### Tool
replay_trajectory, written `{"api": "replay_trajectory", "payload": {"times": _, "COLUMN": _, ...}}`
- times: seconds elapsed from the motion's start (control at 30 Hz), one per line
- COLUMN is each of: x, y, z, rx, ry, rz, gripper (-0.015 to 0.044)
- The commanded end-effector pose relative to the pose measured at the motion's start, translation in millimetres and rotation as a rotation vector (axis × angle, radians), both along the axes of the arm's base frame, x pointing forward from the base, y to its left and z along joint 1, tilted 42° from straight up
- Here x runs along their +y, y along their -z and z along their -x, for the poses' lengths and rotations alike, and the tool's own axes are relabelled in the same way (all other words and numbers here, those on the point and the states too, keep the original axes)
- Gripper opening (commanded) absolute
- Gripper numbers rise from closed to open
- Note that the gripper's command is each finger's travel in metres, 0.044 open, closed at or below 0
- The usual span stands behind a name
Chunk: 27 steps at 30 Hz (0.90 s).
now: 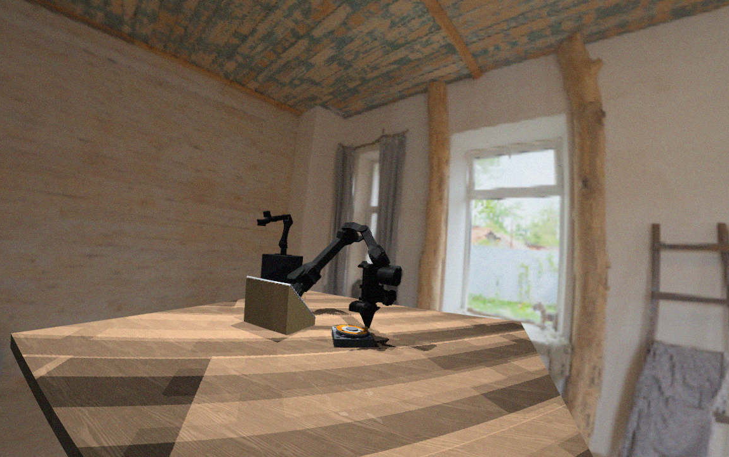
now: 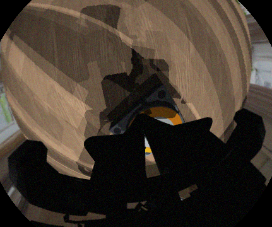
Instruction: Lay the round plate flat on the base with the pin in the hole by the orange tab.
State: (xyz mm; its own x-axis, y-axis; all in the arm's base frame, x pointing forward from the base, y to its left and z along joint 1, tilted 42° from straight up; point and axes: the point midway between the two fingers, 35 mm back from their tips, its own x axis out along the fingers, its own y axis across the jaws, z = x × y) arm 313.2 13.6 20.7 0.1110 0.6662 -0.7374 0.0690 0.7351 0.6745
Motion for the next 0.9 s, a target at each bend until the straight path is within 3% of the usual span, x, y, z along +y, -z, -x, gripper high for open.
{"api": "replay_trajectory", "payload": {"times": 0.0, "x": -5.4, "y": 5.0, "z": -2.5, "rx": 0.003, "ry": -0.001, "rz": 0.007, "gripper": 0.0000}}
{"api": "replay_trajectory", "payload": {"times": 0.87, "x": -21.1, "y": 16.8, "z": -4.4, "rx": 0.003, "ry": -0.001, "rz": 0.009, "gripper": 0.0000}}
